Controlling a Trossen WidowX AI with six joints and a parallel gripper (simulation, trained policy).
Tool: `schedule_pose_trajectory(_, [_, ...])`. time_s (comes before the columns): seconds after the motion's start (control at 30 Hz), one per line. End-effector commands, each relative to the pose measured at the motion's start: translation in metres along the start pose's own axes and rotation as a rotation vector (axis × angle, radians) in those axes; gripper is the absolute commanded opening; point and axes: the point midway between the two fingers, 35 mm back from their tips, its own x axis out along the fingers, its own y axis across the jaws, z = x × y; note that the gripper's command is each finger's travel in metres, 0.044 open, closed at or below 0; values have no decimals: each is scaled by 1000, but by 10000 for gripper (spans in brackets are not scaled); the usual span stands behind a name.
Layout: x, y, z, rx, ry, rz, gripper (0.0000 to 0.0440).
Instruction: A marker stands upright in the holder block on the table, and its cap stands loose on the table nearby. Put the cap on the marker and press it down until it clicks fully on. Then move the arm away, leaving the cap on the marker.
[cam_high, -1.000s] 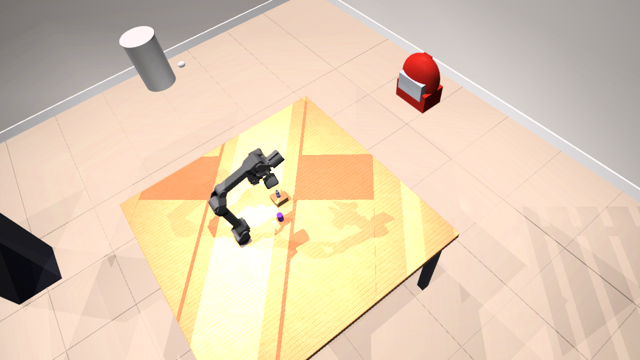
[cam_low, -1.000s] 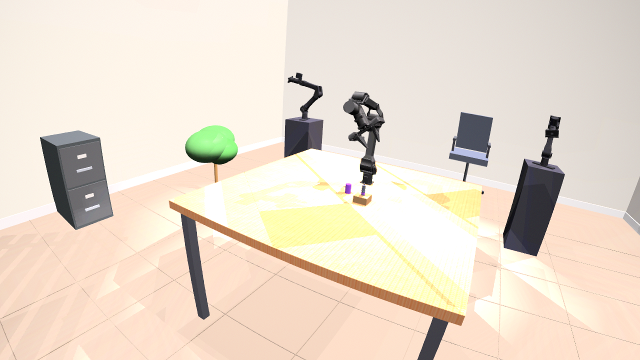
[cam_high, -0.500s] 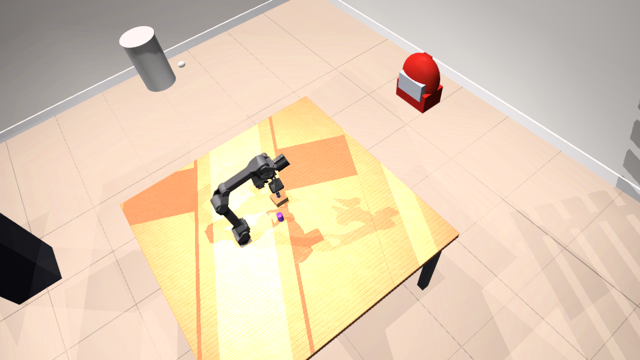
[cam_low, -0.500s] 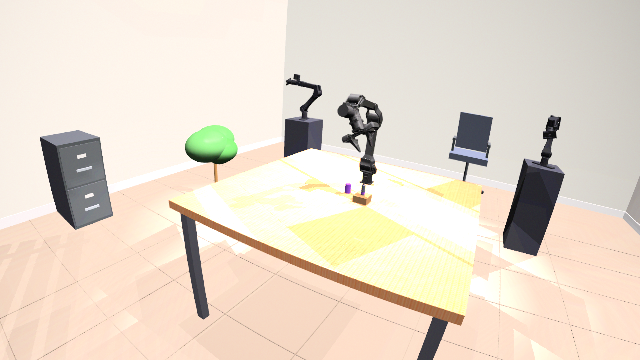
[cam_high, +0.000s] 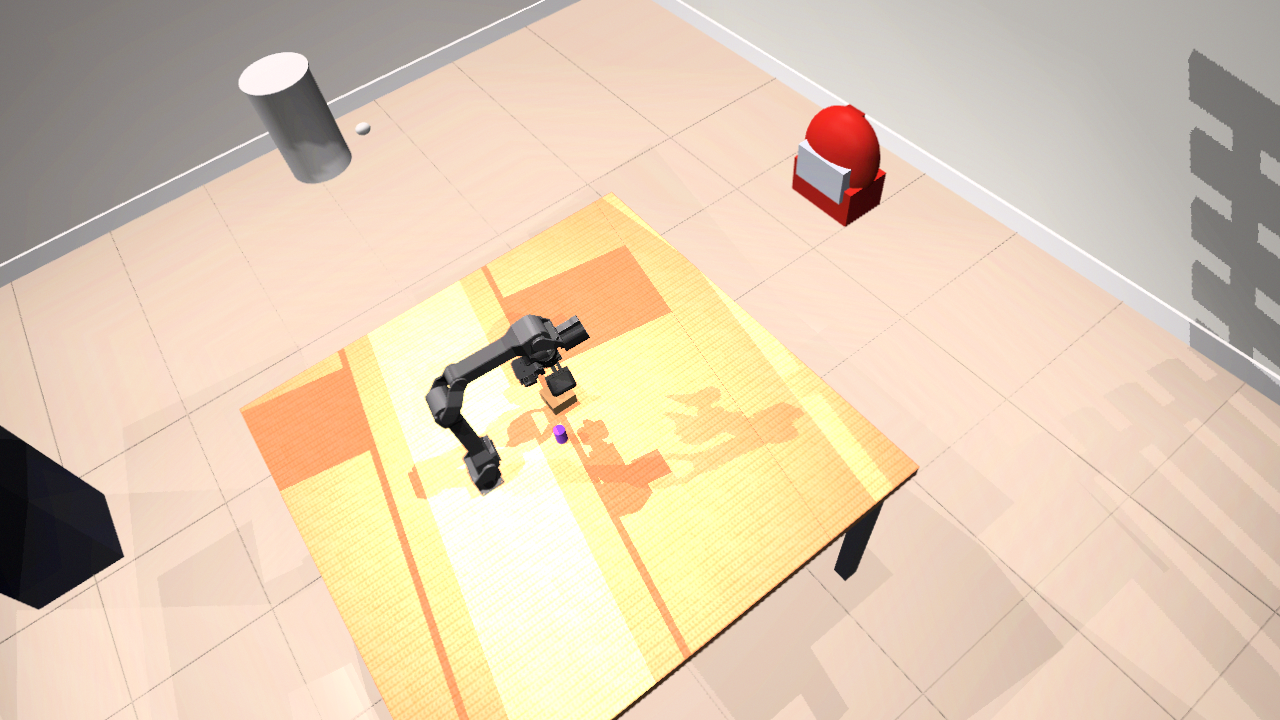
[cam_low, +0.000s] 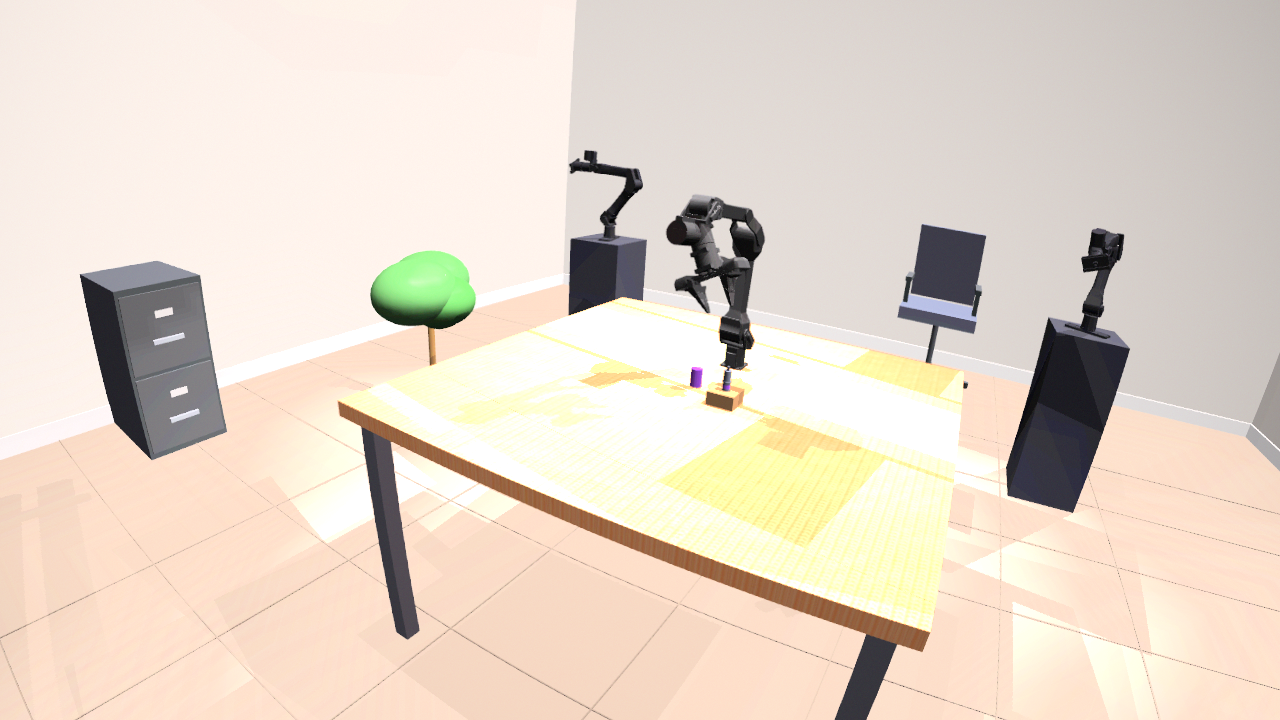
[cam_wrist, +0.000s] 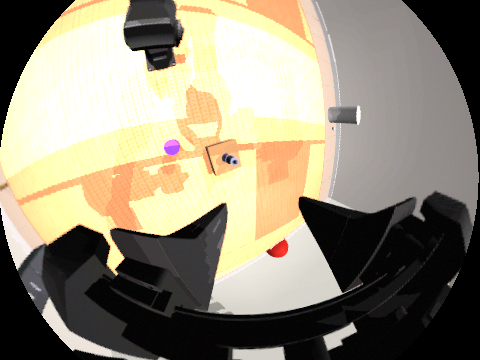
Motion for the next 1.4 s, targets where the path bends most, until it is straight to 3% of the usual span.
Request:
schedule_pose_trajectory(0.0, [4, 10, 0, -4, -18, 28, 318])
schedule_pose_trajectory(1.37, [42, 90, 15, 116, -230, 298, 317])
